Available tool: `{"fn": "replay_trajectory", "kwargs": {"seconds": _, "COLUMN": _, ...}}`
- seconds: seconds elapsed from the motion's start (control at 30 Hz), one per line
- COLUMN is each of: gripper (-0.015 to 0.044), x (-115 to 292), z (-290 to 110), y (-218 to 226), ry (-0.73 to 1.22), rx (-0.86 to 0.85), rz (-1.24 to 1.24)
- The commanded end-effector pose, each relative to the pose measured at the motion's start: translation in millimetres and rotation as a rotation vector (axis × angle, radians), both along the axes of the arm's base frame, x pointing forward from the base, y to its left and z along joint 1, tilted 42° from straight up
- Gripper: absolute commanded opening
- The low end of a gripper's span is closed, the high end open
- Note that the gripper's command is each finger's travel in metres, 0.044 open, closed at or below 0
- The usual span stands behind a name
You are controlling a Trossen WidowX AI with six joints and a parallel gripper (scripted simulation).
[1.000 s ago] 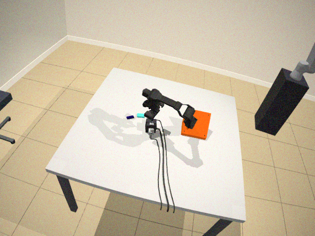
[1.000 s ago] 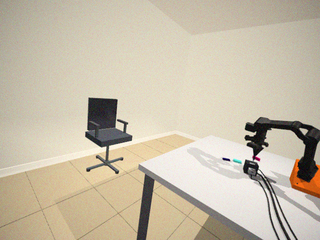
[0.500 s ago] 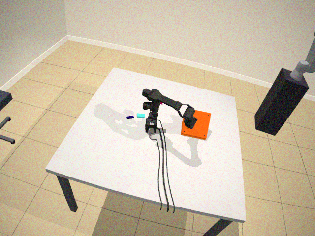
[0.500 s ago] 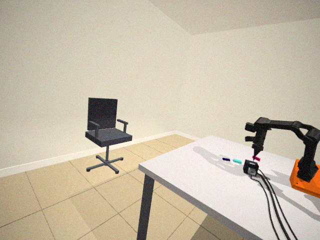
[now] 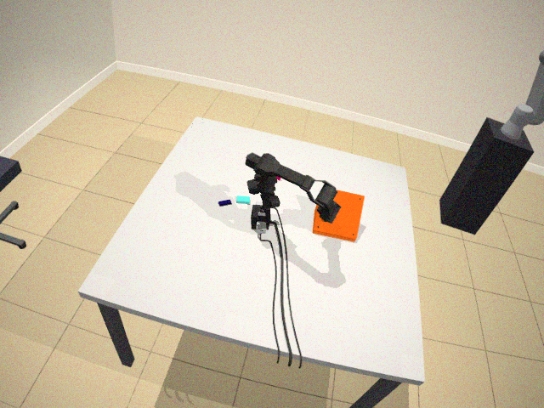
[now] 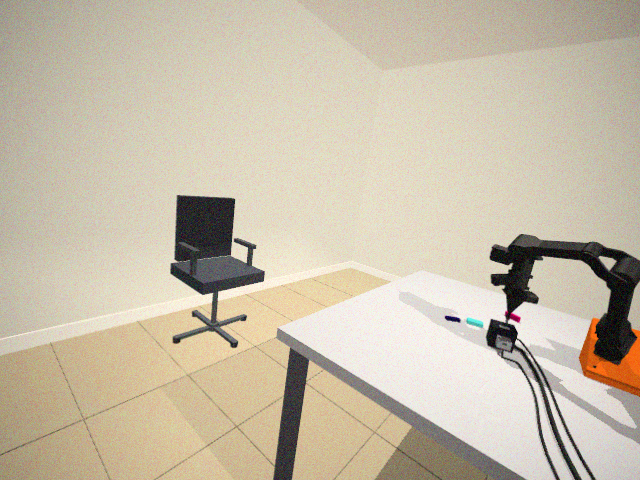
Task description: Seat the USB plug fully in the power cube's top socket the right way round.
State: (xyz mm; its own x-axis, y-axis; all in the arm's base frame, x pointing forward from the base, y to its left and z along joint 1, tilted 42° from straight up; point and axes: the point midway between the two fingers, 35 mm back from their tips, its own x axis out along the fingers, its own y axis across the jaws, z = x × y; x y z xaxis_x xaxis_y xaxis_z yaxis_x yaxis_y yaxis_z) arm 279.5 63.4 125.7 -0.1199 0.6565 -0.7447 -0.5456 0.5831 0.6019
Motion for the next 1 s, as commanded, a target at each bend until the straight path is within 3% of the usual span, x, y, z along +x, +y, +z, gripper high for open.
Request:
{"fn": "replay_trajectory", "kwargs": {"seconds": 0.0, "gripper": 0.0000, "x": 0.1, "z": -0.1, "y": 0.0, "ry": -0.059, "rx": 0.010, "rz": 0.066}}
{"fn": "replay_trajectory", "kwargs": {"seconds": 0.97, "gripper": 0.0000, "x": 0.1, "z": -0.2, "y": 0.0, "ry": -0.557, "rx": 0.101, "rz": 0.631}}
